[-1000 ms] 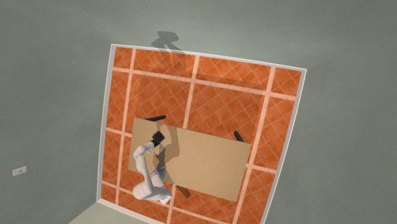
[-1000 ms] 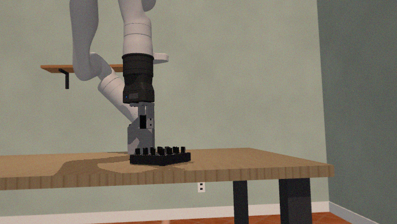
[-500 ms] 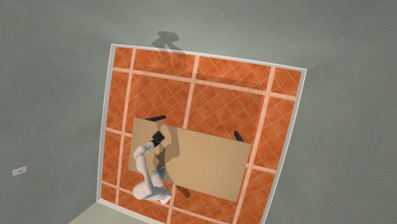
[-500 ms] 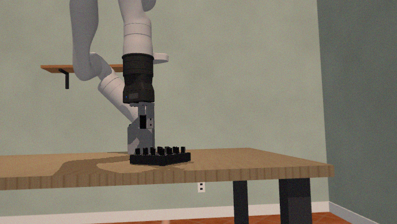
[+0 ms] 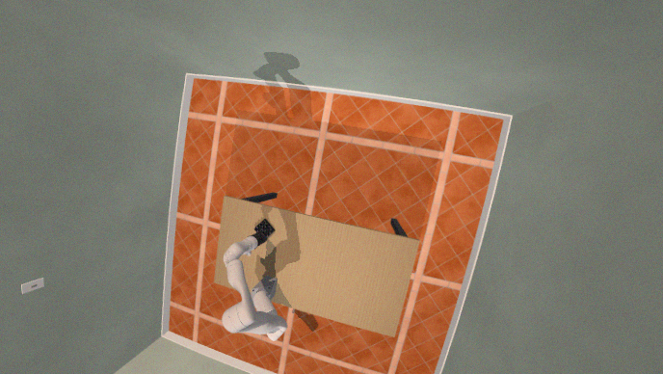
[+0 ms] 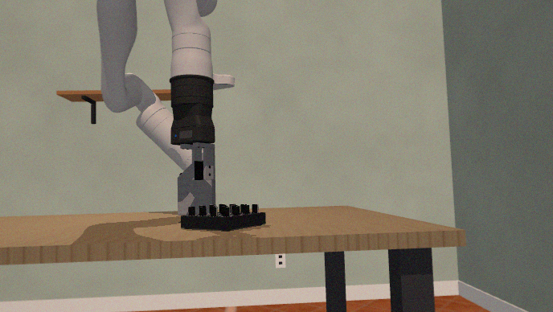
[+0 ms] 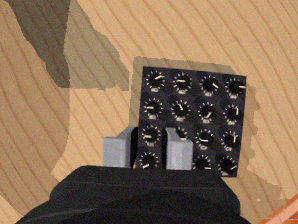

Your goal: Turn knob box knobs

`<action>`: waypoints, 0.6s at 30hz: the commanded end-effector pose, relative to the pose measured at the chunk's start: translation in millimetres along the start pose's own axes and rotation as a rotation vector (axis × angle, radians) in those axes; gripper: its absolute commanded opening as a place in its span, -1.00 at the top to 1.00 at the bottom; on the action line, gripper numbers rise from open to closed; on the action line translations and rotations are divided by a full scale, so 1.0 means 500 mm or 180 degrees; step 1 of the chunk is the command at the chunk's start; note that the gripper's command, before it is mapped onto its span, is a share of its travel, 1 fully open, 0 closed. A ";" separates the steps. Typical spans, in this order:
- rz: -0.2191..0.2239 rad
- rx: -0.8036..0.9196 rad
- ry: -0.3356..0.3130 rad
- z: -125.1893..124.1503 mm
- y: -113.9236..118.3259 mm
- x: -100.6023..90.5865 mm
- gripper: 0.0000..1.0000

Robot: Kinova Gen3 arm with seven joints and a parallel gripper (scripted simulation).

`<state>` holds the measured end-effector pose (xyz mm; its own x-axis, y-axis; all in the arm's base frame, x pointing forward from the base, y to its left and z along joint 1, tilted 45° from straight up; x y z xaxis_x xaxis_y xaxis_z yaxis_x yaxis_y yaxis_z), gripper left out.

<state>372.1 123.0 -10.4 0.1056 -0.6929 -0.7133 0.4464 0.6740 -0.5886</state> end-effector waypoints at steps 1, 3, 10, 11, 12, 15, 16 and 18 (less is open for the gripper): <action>0.0007 -0.0023 -0.0009 0.005 0.001 0.007 0.07; 0.0007 -0.0023 -0.0009 0.005 0.001 0.010 0.07; 0.0007 -0.0023 -0.0009 0.005 0.001 0.021 0.07; 0.0007 -0.0023 -0.0009 0.005 0.001 0.023 0.07; 0.0007 -0.0023 -0.0009 0.005 0.001 0.026 0.07; 0.0007 -0.0023 -0.0009 0.005 0.001 0.034 0.07; 0.0007 -0.0023 -0.0009 0.005 0.001 0.036 0.07; 0.0007 -0.0023 -0.0009 0.005 0.001 0.042 0.07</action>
<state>376.7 114.9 -21.9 0.1108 -0.6877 -0.7175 0.4415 0.6808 -0.5844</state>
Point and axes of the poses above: the point where the finger pads meet when closed, its own x axis out along the fingers, its own y axis across the jaws, z = x × y, the point moved 8 cm from there along -x, back along the fingers, and after that the axes turned 3 degrees about -x, right-handed, at the moved point
